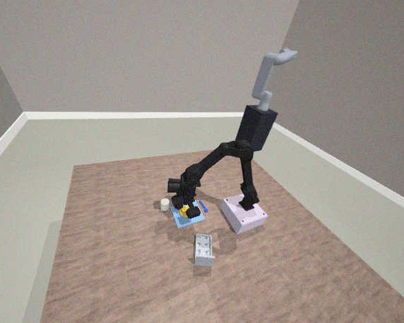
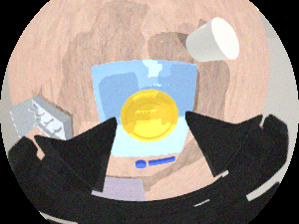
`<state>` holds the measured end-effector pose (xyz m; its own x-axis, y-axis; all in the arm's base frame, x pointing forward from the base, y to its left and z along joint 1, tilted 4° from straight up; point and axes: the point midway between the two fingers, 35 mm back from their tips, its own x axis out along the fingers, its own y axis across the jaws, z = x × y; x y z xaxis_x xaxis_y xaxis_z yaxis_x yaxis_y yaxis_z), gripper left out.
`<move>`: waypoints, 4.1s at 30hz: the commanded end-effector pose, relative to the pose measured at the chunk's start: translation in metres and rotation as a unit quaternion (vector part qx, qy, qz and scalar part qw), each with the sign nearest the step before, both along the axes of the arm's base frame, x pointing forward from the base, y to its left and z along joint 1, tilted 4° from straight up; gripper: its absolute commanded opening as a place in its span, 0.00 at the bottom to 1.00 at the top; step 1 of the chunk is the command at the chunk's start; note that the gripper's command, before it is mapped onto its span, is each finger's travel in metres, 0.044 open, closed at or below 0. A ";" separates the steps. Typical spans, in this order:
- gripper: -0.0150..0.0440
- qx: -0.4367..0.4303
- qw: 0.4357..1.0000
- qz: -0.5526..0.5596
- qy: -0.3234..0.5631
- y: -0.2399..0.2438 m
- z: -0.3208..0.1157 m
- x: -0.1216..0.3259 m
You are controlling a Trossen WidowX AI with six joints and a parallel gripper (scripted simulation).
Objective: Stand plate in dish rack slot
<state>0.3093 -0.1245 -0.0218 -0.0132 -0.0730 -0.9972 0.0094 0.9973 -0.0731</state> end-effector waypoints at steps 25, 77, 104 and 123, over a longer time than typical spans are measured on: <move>0.72 0.004 1.000 0.001 0.005 0.001 -0.013 -0.003; 0.25 0.005 0.982 -0.191 -0.008 0.113 0.155 -0.020; 0.25 0.194 0.973 -0.114 -0.054 0.156 0.079 0.007; 0.25 0.341 0.918 0.061 -0.194 0.158 0.032 0.030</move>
<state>0.3395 0.0332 0.0166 0.3015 0.5556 -0.7748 -0.1528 0.8303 0.5360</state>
